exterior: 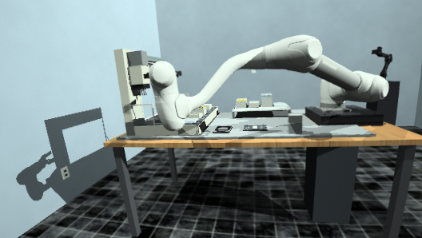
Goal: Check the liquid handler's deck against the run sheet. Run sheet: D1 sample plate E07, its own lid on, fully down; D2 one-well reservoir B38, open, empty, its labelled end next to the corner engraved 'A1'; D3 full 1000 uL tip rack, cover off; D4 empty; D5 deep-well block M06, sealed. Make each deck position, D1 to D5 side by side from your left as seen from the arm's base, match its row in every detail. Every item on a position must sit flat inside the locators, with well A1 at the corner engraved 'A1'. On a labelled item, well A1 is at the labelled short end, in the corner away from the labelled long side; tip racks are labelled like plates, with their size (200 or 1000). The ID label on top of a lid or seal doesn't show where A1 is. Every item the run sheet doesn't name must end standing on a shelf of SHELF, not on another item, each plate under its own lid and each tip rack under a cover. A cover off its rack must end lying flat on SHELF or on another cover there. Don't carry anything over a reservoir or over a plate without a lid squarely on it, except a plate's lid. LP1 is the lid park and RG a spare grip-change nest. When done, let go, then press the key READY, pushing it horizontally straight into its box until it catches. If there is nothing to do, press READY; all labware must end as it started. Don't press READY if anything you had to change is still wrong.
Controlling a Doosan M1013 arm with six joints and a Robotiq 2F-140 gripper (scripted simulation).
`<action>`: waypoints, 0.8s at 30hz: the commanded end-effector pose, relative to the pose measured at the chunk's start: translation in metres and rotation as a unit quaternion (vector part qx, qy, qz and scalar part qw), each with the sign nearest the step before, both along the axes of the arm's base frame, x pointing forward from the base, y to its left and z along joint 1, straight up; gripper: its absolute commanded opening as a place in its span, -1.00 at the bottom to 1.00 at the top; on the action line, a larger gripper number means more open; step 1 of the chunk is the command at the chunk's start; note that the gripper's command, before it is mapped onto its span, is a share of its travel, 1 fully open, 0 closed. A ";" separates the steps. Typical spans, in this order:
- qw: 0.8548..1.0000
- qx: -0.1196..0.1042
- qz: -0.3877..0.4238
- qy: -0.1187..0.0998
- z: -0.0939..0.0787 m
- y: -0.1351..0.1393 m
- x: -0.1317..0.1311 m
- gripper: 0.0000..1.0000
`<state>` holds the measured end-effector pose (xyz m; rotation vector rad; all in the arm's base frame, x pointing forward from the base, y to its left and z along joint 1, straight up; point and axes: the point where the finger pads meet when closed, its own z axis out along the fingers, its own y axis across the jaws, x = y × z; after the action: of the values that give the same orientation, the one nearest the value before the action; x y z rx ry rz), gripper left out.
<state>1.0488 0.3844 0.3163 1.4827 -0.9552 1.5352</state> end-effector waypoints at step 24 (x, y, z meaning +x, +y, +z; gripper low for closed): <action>0.998 0.034 0.032 0.051 -0.002 -0.030 -0.018 0.59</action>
<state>1.0365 0.3652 0.3133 1.5690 -0.9412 1.4819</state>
